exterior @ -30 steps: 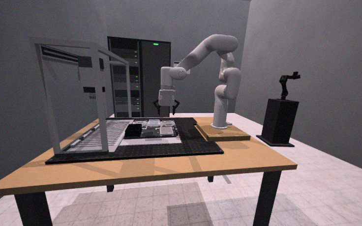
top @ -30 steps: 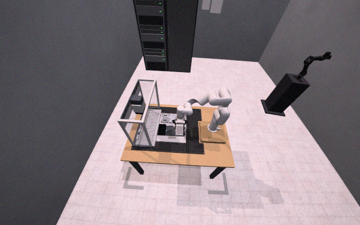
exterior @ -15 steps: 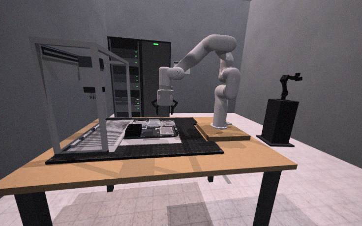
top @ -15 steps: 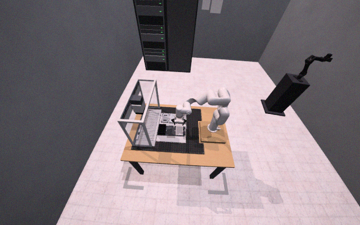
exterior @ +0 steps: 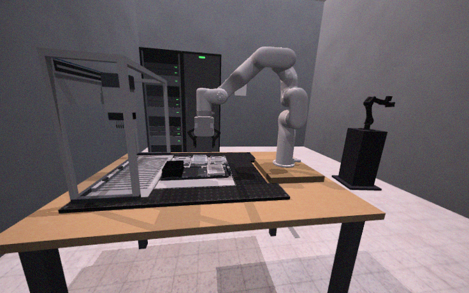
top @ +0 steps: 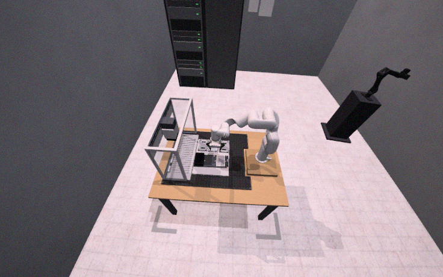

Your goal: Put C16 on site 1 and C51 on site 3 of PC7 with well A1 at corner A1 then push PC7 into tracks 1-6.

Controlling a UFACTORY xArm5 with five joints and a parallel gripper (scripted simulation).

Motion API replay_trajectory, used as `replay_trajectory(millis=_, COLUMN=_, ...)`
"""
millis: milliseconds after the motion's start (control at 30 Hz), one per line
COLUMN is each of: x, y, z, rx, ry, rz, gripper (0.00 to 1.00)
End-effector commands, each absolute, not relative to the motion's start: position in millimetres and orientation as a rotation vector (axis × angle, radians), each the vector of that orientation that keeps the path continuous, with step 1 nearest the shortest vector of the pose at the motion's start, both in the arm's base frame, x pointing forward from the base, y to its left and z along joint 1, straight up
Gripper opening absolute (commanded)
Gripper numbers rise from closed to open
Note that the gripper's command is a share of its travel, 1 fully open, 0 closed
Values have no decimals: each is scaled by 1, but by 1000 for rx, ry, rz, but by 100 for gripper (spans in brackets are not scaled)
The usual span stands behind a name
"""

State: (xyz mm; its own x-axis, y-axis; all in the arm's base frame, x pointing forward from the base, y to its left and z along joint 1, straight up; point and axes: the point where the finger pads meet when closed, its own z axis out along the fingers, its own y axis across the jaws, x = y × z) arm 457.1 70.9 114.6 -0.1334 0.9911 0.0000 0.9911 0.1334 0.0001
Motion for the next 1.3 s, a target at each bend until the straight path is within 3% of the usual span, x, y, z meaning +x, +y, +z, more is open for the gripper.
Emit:
replay_trajectory(millis=0, x=477, y=59, z=114, rx=2065, ry=2363, rz=0, gripper=100)
replay_trajectory(millis=300, x=505, y=39, z=111, rx=2065, ry=2363, rz=0, gripper=100)
replay_trajectory(millis=833, x=505, y=39, z=111, rx=2065, ry=2363, rz=0, gripper=100)
replay_trajectory(millis=1267, x=505, y=39, z=90, rx=2065, ry=2363, rz=0, gripper=100)
